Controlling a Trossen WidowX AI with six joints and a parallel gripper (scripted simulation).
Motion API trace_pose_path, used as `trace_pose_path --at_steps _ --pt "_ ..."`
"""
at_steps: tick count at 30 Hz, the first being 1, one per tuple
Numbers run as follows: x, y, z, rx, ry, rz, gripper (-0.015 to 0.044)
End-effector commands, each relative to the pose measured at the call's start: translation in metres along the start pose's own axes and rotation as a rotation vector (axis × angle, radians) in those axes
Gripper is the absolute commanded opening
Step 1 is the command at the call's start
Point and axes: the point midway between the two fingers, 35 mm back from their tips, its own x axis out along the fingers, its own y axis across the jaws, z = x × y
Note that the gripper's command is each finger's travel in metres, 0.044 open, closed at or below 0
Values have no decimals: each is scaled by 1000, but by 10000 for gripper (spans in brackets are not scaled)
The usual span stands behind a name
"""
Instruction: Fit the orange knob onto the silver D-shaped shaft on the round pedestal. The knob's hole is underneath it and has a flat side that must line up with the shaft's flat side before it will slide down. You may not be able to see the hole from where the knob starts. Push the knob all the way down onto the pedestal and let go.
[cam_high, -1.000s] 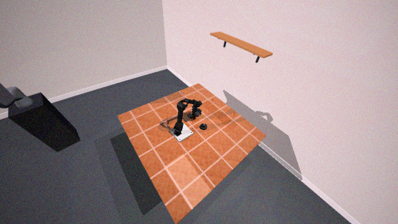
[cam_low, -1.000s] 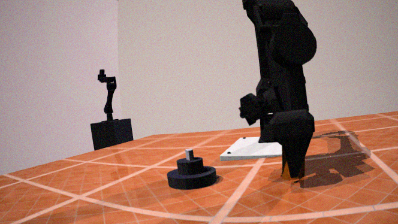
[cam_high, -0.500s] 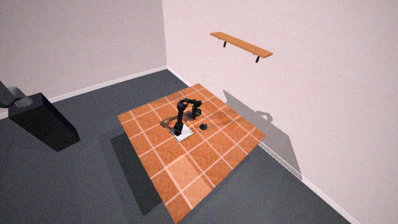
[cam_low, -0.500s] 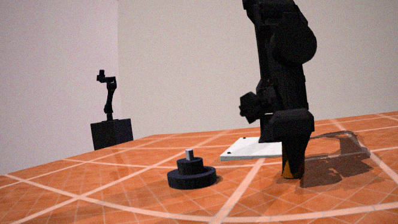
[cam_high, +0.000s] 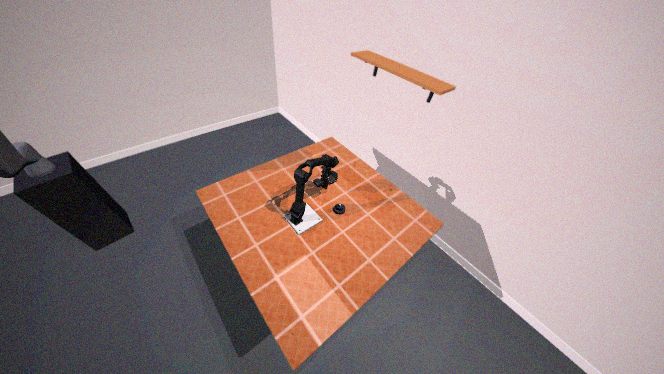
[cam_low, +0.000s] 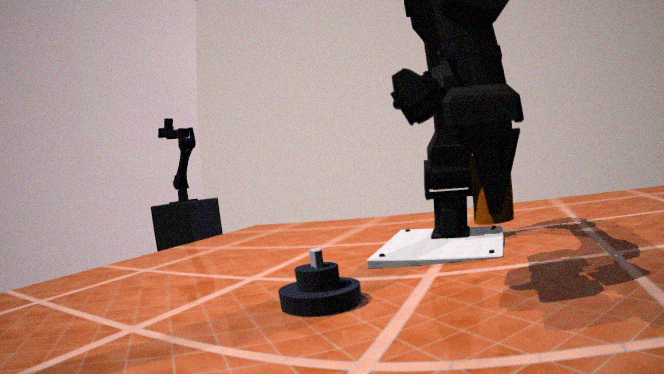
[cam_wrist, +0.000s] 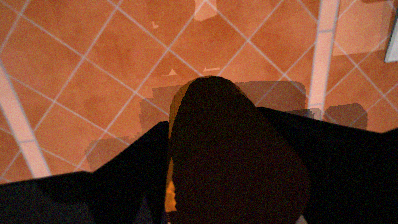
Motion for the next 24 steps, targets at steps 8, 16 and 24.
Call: trace_pose_path --at_steps 8,16,24 --pt "-57 -6 -1 3 -2 7 0" --pt "-64 -8 -2 2 -1 28 0" --pt "-74 -15 -4 0 -1 149 0"
